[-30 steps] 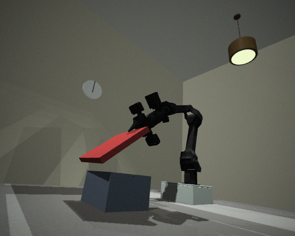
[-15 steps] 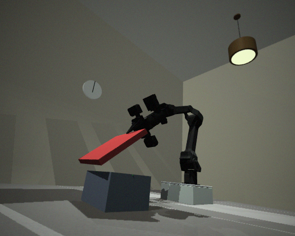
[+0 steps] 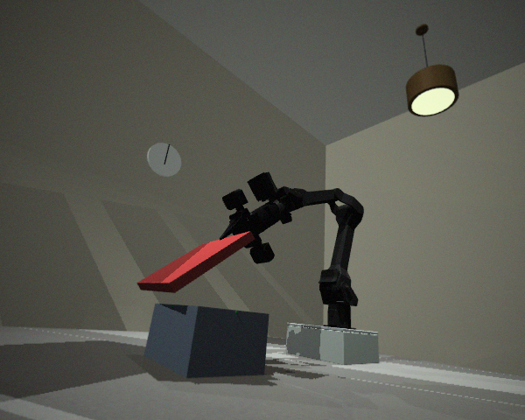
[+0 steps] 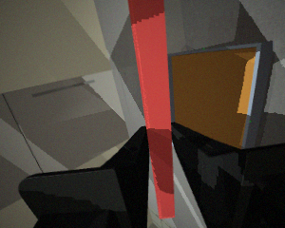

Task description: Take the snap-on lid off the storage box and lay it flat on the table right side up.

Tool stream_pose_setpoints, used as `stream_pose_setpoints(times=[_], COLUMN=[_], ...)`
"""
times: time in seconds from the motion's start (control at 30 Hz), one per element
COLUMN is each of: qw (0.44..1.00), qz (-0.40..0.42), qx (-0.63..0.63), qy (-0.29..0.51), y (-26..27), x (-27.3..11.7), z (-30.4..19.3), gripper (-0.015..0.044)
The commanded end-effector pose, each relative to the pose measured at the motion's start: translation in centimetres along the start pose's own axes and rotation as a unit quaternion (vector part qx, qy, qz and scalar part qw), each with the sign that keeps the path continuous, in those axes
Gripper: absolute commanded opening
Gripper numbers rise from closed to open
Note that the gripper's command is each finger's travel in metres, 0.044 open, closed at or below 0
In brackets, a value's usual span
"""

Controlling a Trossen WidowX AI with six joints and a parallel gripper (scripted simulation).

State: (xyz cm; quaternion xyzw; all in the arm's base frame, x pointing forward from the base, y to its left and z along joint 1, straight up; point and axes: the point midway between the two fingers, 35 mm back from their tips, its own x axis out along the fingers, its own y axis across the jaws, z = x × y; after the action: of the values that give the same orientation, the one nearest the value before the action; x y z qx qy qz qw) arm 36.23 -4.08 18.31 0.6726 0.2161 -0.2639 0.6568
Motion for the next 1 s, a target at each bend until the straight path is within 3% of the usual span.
stream_pose_setpoints(times=[0.0,0.97], qw=[1.0,1.0], qz=[0.006,0.005], qx=[-0.002,-0.004], qy=[0.001,-0.001], y=[0.1,-0.3], x=[-0.3,-0.8], z=[0.9,6.7], gripper=[0.0,0.0])
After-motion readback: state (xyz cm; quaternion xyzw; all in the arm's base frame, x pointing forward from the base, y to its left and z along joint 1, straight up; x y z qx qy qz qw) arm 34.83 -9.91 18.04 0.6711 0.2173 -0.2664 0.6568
